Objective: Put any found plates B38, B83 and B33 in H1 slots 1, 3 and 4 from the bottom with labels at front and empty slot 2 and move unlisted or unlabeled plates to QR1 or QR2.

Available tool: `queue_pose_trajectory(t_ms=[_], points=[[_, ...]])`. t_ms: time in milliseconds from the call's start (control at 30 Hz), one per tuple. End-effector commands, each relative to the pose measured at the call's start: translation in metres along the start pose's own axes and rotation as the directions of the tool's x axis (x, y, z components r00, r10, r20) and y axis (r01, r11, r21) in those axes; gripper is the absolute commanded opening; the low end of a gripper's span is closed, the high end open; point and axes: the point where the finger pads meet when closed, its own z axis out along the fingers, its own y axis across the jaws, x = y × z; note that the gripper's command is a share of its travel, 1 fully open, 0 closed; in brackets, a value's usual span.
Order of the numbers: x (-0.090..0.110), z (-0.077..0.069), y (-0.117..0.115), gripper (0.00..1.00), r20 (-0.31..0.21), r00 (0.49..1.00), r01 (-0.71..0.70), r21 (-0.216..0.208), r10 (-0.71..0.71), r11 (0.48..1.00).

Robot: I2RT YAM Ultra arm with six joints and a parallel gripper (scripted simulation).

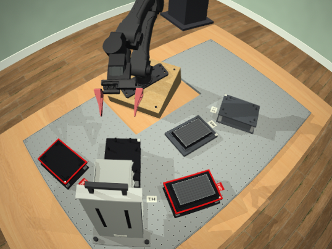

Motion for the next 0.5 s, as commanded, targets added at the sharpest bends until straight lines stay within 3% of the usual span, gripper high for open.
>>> queue_pose_trajectory(t_ms=[0, 367, 467], points=[[0.004, 0.003, 0.000, 1.00, 0.008, 1.000, 0.003, -0.001, -0.003, 1.000], [0.030, 0.018, 0.000, 1.00, 0.008, 1.000, 0.003, -0.001, -0.003, 1.000], [0.028, 0.022, 0.000, 1.00, 0.008, 1.000, 0.003, -0.001, -0.003, 1.000]])
